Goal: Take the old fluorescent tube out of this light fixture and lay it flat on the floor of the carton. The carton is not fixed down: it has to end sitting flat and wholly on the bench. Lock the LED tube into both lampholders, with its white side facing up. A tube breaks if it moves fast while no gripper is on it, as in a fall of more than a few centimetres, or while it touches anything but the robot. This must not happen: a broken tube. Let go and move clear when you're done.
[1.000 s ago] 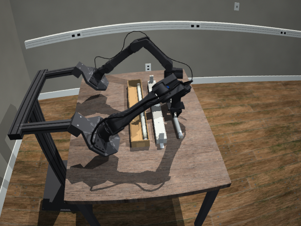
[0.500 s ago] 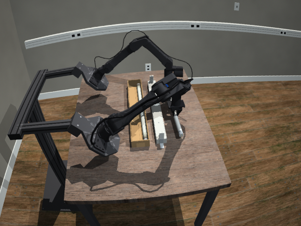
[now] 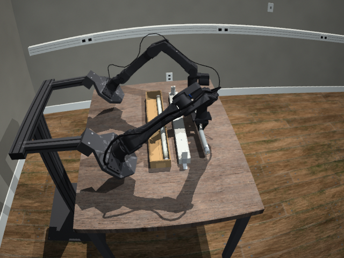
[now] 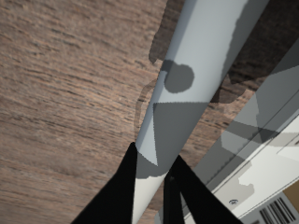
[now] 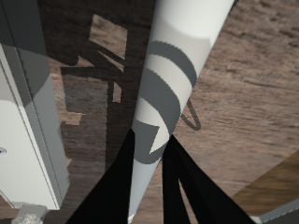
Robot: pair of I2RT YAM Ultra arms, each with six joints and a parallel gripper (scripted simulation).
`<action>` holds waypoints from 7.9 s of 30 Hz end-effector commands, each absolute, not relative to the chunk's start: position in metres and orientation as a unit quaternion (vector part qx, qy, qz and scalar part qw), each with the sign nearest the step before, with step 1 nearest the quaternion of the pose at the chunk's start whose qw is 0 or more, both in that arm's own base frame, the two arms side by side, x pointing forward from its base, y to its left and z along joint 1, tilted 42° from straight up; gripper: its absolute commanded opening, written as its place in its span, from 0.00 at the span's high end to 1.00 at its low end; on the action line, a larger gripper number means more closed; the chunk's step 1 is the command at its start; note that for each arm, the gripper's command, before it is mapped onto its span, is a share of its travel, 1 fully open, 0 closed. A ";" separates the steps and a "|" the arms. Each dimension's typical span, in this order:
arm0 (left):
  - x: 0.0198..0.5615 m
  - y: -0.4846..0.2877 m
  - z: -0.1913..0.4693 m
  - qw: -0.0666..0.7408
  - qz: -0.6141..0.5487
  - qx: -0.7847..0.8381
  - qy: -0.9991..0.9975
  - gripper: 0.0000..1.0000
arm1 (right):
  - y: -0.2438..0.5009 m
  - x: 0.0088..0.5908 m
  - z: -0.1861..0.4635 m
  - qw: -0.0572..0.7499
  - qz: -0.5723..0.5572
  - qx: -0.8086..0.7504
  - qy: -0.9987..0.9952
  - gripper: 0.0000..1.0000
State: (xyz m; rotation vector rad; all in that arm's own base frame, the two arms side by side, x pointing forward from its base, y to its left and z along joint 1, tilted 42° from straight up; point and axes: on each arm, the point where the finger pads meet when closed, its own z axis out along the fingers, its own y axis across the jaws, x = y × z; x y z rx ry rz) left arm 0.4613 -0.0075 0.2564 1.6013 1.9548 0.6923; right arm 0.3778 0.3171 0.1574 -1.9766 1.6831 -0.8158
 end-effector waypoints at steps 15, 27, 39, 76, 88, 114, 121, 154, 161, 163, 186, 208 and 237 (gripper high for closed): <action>0.452 -0.015 0.292 0.284 0.269 0.588 0.708 0.89 | 0.332 0.362 0.194 0.243 -0.285 -0.708 0.599 0.89; 0.438 -0.015 0.300 0.278 0.265 0.587 0.713 0.89 | 0.329 0.352 0.202 0.238 -0.291 -0.706 0.601 0.89; 0.443 -0.017 0.306 0.294 0.273 0.585 0.704 0.89 | 0.335 0.351 0.208 0.250 -0.282 -0.706 0.599 0.89; 0.423 -0.018 0.303 0.278 0.261 0.588 0.713 0.89 | 0.340 0.337 0.225 0.262 -0.277 -0.703 0.601 0.89; 0.418 -0.017 0.322 0.284 0.266 0.585 0.711 0.89 | 0.330 0.331 0.223 0.238 -0.289 -0.706 0.601 0.89; 0.399 -0.022 0.299 0.277 0.265 0.592 0.709 0.89 | 0.326 0.307 0.199 0.237 -0.286 -0.706 0.603 0.89; 0.395 -0.024 0.293 0.275 0.259 0.594 0.710 0.89 | 0.325 0.302 0.193 0.234 -0.284 -0.707 0.603 0.89; 0.366 -0.028 0.264 0.271 0.267 0.598 0.706 0.89 | 0.313 0.270 0.163 0.238 -0.284 -0.697 0.614 0.89; 0.357 -0.030 0.255 0.268 0.267 0.600 0.705 0.89 | 0.310 0.260 0.154 0.239 -0.283 -0.696 0.616 0.89; 0.355 -0.030 0.253 0.268 0.268 0.601 0.703 0.89 | 0.309 0.257 0.151 0.238 -0.283 -0.695 0.616 0.89; 0.340 -0.035 0.238 0.261 0.258 0.614 0.699 0.89 | 0.313 0.245 0.145 0.244 -0.270 -0.698 0.616 0.89; 0.352 -0.036 0.246 0.267 0.263 0.611 0.697 0.89 | 0.320 0.249 0.154 0.257 -0.265 -0.696 0.615 0.89; 0.350 -0.037 0.252 0.271 0.269 0.610 0.695 0.89 | 0.317 0.253 0.151 0.255 -0.264 -0.697 0.616 0.89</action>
